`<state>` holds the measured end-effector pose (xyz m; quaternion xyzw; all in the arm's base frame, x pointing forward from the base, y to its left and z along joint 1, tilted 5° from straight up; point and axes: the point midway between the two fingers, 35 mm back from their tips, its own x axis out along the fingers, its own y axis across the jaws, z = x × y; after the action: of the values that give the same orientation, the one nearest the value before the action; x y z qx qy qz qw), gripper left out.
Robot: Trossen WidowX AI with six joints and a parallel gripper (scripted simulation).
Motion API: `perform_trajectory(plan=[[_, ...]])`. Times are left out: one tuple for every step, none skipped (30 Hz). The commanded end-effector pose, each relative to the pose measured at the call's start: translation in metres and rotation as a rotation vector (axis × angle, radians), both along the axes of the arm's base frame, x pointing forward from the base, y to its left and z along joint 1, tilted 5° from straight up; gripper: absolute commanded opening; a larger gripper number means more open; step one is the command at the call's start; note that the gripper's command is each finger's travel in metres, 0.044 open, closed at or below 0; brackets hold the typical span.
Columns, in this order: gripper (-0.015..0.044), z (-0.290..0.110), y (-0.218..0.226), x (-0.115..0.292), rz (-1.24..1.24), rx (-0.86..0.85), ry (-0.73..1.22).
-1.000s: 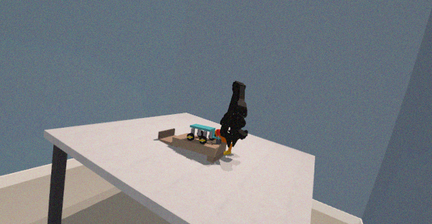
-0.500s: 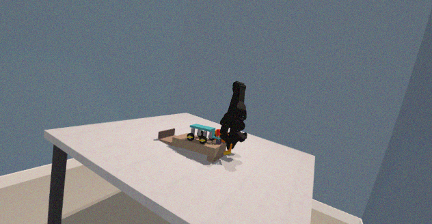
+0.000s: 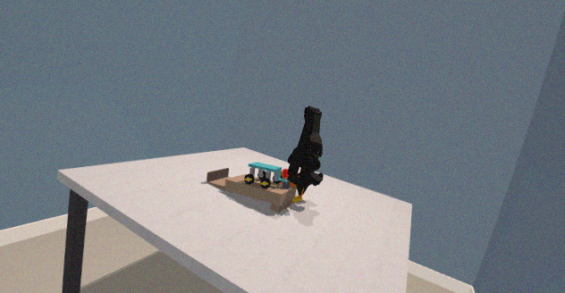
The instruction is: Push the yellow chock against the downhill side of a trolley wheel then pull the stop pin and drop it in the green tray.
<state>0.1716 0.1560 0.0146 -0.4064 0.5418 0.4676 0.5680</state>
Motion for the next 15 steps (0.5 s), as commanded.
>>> perform_trajectory(plan=[[0.0000, 0.015, 0.000, 0.002, -0.003, 0.001, -0.008], [0.0000, 0.018, -0.001, 0.001, -0.003, 0.000, -0.007], [0.0000, 0.020, -0.002, 0.000, -0.003, -0.001, -0.007], [0.0000, 0.022, -0.003, -0.001, -0.004, -0.001, -0.007], [0.0000, 0.024, -0.004, -0.002, -0.004, -0.001, -0.007], [0.0000, 0.026, -0.004, -0.002, -0.004, -0.001, -0.006], [0.0000, 0.030, -0.005, -0.003, -0.004, -0.001, -0.006], [0.0000, 0.033, -0.005, -0.003, -0.004, -0.001, -0.006], [0.0000, 0.036, -0.006, -0.003, -0.004, -0.001, -0.006], [0.0000, 0.039, -0.007, -0.004, -0.004, -0.002, -0.006], [0.0000, 0.042, -0.007, -0.004, -0.004, -0.002, -0.006], [0.0000, 0.044, -0.008, -0.005, -0.004, -0.002, -0.006], [0.0000, 0.048, -0.008, -0.005, -0.004, -0.002, -0.006], [0.0000, 0.050, -0.009, -0.005, -0.004, -0.002, -0.006], [0.0000, 0.053, -0.009, -0.005, -0.004, -0.002, -0.006]])
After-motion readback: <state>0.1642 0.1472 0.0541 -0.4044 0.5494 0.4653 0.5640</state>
